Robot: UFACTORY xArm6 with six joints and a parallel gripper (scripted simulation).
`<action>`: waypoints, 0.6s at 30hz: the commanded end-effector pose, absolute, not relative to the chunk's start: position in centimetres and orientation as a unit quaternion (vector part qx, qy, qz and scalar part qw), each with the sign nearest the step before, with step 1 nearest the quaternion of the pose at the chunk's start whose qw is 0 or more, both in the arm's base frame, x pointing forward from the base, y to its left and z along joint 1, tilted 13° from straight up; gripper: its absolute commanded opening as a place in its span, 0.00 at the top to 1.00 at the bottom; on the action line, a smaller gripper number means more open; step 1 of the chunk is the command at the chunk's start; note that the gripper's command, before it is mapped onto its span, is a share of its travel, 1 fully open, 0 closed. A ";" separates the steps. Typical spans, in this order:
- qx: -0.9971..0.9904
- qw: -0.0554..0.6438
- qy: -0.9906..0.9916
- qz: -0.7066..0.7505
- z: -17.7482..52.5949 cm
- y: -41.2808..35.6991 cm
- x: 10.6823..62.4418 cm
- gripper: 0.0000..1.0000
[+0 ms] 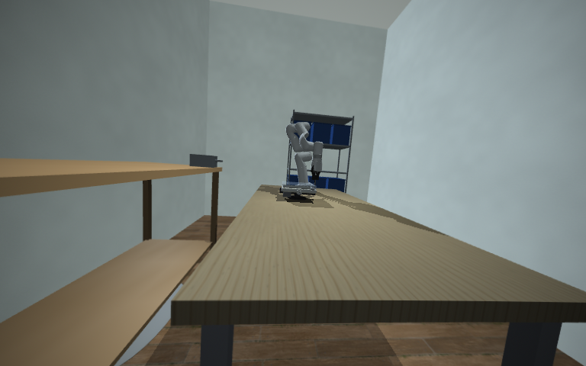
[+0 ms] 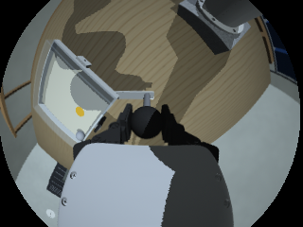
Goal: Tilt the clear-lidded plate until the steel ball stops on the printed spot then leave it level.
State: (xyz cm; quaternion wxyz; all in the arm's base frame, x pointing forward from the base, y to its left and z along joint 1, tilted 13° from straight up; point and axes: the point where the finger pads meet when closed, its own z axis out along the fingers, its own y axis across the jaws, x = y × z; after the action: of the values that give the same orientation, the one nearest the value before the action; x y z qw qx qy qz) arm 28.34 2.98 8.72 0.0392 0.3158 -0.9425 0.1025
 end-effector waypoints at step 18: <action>0.316 0.038 -0.943 0.103 8.5 3.1 28.4 1.00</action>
State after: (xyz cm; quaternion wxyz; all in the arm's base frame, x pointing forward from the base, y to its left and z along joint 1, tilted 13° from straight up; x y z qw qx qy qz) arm 28.37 3.07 8.46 0.0389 0.3158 -0.9424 0.1027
